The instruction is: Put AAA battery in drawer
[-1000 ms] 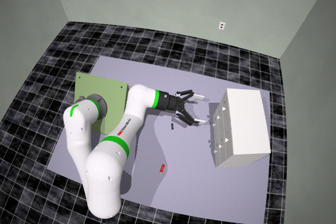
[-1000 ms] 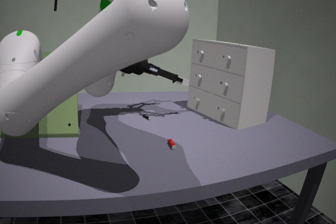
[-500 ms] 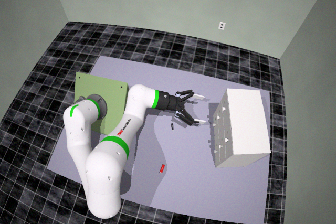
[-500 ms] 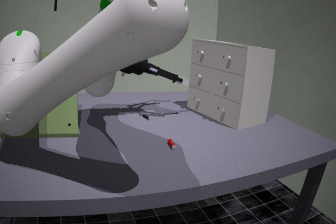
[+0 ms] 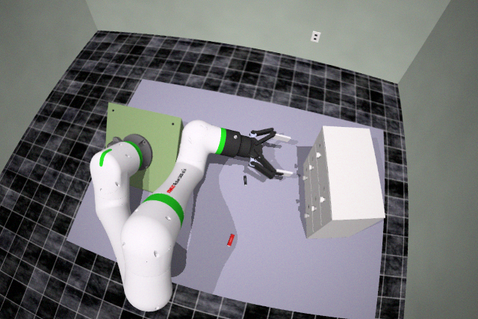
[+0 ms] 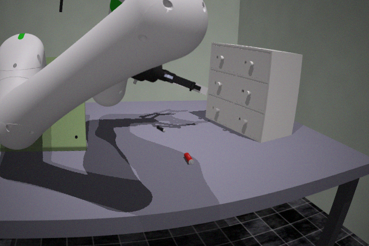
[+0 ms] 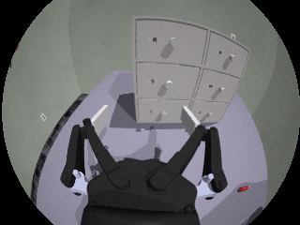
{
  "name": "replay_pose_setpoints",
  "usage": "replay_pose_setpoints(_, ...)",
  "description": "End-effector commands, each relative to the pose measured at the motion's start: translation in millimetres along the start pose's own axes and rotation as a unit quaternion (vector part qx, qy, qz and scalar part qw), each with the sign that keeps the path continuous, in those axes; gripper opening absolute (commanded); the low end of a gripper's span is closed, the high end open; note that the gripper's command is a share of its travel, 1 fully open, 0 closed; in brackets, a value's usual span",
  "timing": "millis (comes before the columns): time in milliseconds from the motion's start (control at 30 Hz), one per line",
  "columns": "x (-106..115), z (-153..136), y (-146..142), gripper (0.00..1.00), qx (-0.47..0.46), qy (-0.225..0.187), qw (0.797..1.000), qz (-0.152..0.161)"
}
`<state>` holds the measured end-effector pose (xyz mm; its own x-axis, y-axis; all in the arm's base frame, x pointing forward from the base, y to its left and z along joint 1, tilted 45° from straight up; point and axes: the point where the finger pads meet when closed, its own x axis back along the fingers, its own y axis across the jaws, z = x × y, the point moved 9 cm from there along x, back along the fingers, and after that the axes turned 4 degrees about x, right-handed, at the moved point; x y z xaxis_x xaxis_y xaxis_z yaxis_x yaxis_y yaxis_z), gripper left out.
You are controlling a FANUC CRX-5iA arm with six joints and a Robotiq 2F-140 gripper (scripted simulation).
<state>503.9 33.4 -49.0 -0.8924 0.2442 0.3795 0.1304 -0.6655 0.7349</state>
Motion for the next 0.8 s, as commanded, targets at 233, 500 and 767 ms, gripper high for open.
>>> replay_pose_setpoints(233,0.0,0.2,-0.1,1.0,0.0,0.0,1.0,0.0)
replay_pose_setpoints(500,0.0,0.2,-0.1,1.0,0.0,0.0,1.0,0.0)
replay_pose_setpoints(767,2.8,7.7,0.4,1.0,0.0,0.0,1.0,0.0)
